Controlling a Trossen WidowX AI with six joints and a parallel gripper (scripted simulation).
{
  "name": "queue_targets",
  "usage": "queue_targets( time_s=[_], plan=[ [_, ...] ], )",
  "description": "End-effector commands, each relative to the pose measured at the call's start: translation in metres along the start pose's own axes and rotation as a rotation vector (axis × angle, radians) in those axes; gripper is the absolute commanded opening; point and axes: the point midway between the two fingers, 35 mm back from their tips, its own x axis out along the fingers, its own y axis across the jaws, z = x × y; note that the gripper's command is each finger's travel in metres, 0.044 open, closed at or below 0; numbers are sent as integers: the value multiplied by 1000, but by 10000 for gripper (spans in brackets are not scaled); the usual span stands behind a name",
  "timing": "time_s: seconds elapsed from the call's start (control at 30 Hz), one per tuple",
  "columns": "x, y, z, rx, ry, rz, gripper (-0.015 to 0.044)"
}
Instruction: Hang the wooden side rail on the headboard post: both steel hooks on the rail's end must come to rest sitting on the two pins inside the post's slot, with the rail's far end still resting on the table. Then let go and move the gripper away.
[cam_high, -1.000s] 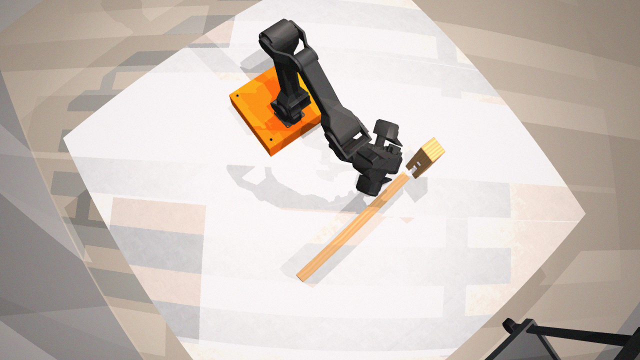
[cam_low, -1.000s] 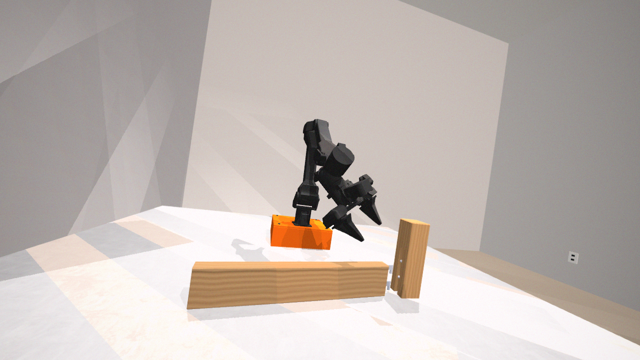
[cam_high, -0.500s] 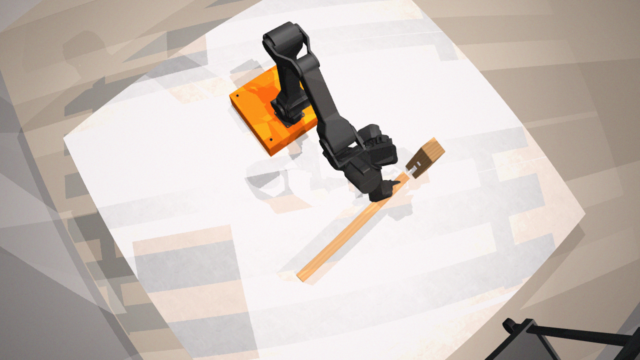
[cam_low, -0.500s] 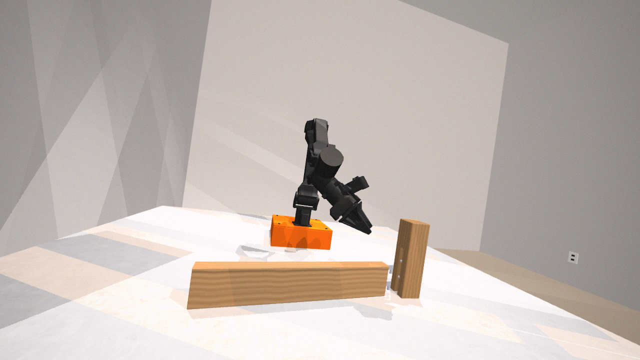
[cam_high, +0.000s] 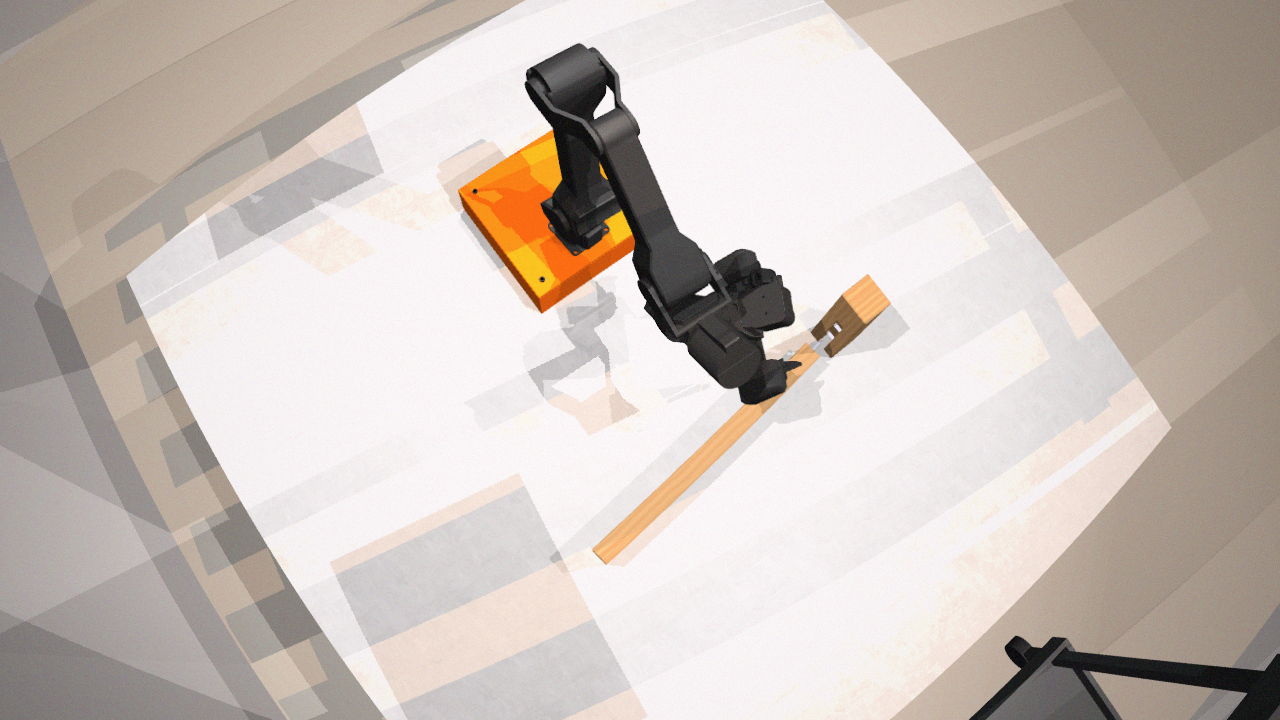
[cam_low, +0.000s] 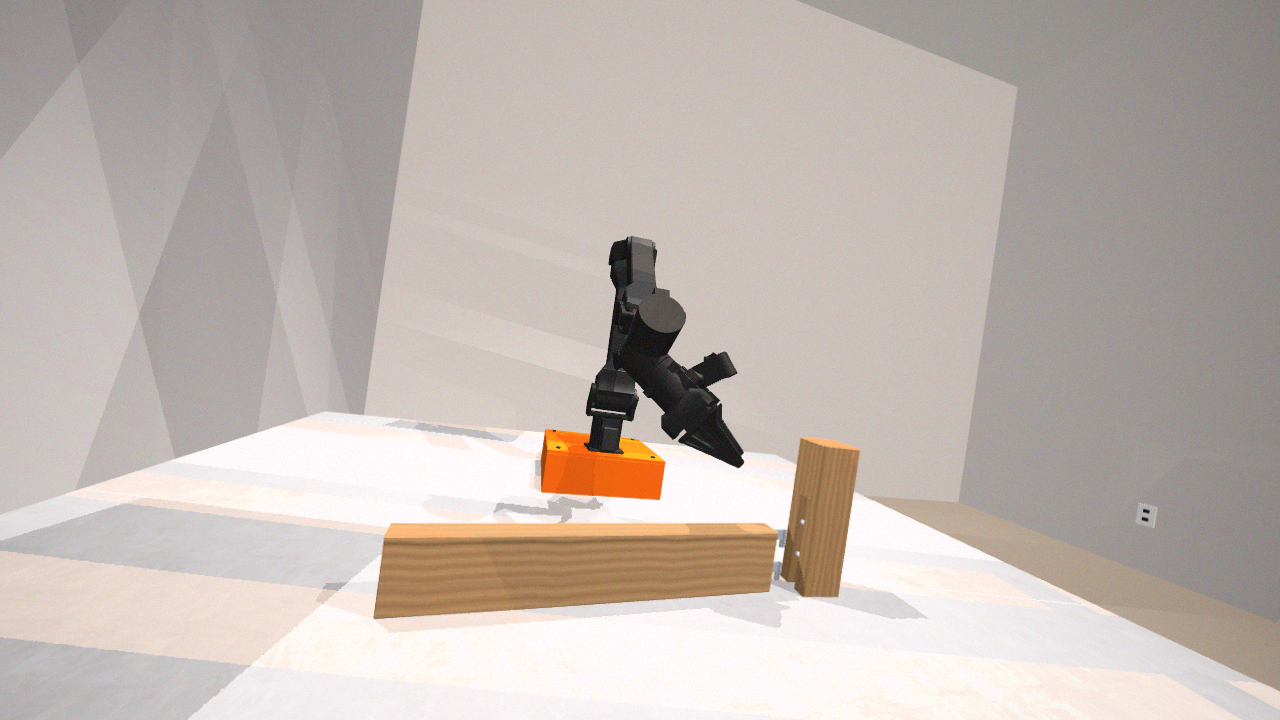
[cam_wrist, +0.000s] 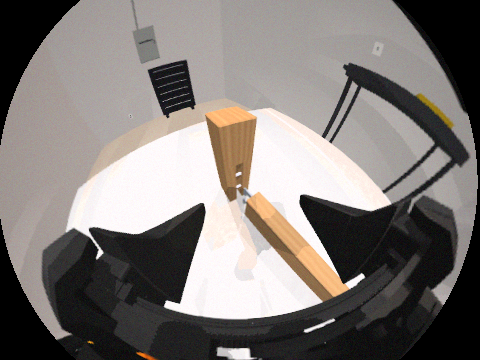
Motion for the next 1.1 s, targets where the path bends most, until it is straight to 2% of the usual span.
queue_targets(
  time_s=[0.0, 0.23, 0.57, 0.83, 1.07],
  plan=[
    [0, 0, 1, -10, -5, 0, 440],
    [1, -2, 1, 43, 11, 0, 440],
    [10, -27, 1, 814, 252, -88, 440],
    [12, -41, 2, 1394, 418, -300, 440],
    [9, -50, 4, 1847, 498, -594, 440]
  ],
)
